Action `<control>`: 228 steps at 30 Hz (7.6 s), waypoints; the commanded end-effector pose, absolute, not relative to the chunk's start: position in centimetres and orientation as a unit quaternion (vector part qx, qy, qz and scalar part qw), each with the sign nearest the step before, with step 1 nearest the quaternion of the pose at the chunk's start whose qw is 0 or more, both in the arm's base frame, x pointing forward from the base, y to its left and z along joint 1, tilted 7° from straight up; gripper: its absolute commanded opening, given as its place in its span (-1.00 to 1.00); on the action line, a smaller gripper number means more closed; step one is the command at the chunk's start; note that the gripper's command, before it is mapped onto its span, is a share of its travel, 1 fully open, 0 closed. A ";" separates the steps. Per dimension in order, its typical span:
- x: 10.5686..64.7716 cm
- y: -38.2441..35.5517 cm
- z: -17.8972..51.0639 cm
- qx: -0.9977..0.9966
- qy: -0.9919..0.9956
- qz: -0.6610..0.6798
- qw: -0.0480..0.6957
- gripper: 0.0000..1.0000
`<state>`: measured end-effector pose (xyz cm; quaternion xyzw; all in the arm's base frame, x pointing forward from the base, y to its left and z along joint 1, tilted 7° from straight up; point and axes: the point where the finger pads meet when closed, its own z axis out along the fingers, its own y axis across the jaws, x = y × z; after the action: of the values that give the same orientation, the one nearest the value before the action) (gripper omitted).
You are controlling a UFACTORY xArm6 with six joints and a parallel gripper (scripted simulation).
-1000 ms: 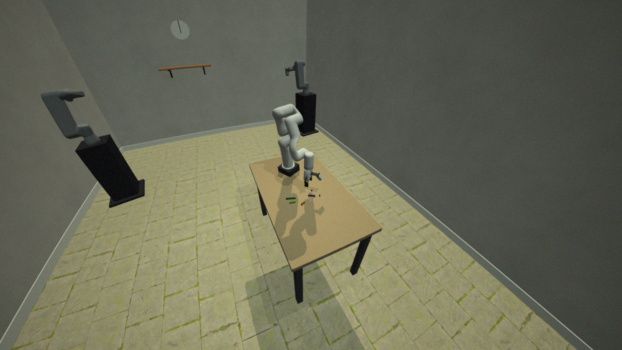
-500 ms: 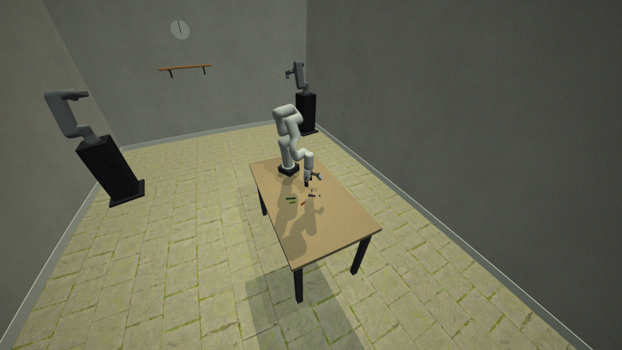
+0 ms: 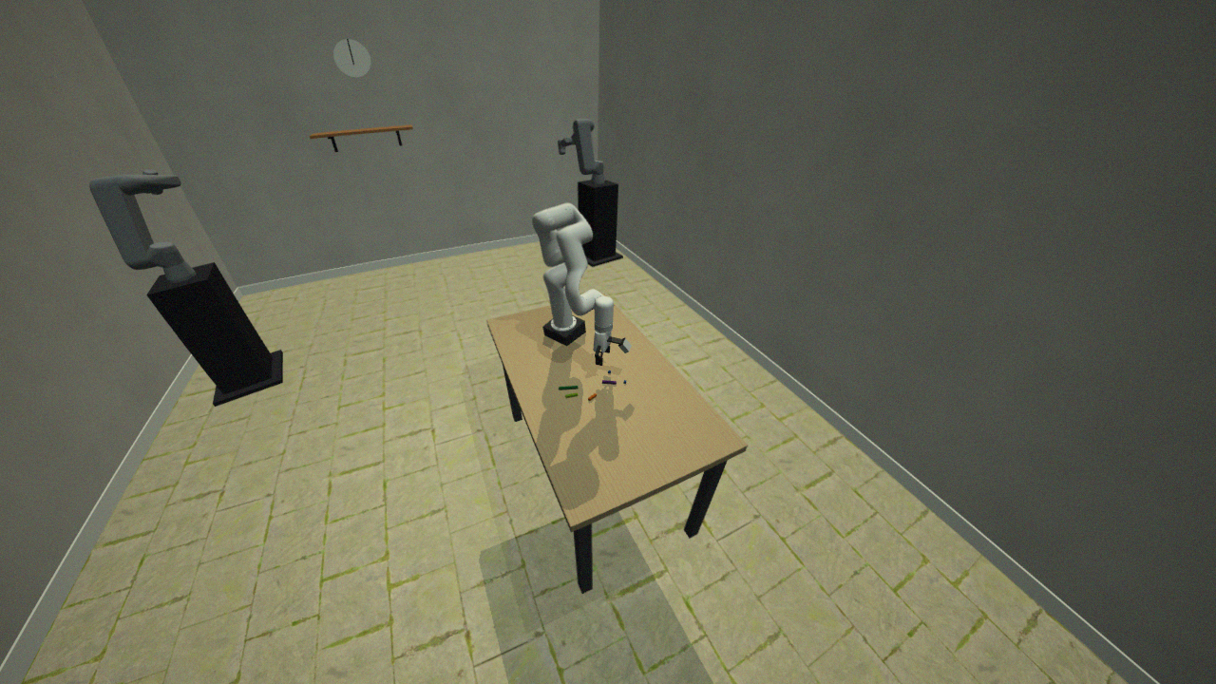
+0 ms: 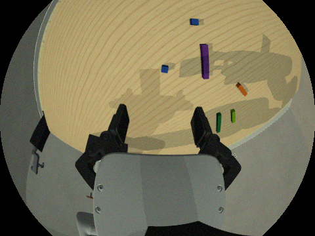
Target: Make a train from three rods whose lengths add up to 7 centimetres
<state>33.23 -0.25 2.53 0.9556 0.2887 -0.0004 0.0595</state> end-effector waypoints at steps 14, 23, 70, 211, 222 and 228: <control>36.2 1.2 2.7 0.996 0.068 0.015 0.058 1.00; 37.6 2.1 2.7 0.997 -0.042 0.021 0.056 1.00; 42.7 6.0 2.3 0.882 -0.467 0.042 0.041 1.00; 40.4 -5.6 3.5 0.994 -0.094 0.023 0.055 1.00; 40.4 -5.6 3.5 0.994 -0.094 0.023 0.055 1.00; 40.4 -5.6 3.5 0.994 -0.094 0.023 0.055 1.00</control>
<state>40.28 -5.64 3.37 0.9938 -0.0944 0.0212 0.0546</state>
